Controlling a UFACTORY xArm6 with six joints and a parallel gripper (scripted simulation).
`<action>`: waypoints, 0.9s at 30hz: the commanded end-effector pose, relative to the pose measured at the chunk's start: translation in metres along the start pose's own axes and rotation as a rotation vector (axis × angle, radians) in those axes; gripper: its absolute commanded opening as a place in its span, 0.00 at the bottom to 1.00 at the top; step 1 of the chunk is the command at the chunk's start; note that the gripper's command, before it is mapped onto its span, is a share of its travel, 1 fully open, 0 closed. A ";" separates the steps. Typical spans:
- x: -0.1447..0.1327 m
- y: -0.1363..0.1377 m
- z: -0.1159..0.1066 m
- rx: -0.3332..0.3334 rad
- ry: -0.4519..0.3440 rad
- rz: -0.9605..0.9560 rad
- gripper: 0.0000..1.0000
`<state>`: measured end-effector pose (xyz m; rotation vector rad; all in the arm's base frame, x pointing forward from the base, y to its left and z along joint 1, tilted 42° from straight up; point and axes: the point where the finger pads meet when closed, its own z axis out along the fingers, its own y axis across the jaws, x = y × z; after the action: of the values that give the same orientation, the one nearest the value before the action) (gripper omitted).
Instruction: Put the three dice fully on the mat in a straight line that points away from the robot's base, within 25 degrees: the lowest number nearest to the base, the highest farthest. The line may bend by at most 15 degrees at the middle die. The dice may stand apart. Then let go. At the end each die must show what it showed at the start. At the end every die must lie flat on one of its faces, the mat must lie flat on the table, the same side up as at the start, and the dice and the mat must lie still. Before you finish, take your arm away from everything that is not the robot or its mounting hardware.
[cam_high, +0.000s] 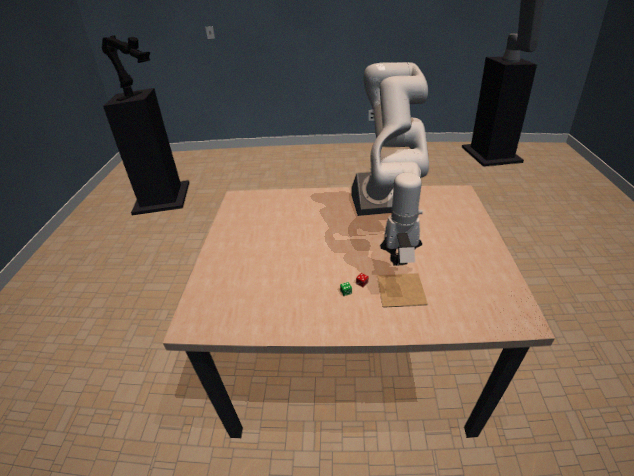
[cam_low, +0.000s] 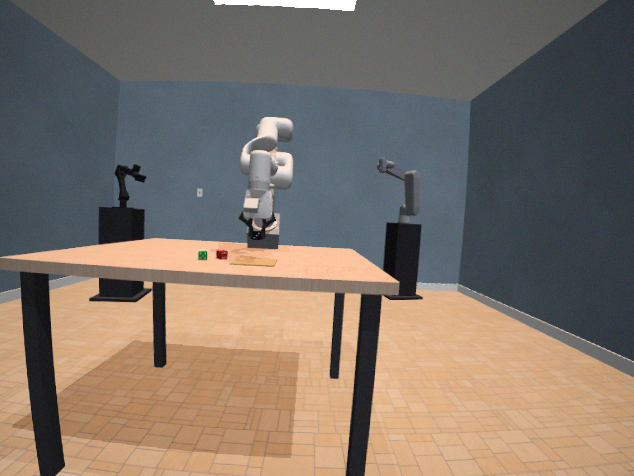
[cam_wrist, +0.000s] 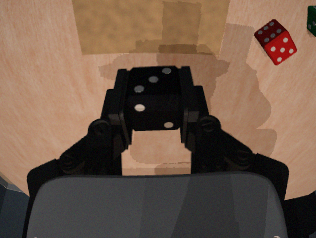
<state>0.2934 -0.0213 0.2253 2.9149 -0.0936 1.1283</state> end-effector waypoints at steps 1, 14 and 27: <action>0.006 0.000 0.027 0.000 0.001 0.000 0.27; 0.006 -0.001 0.062 0.000 0.001 0.000 0.27; 0.006 -0.001 0.065 0.000 0.001 0.000 0.27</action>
<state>0.3381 -0.0227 0.1816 2.9157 -0.0943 1.1246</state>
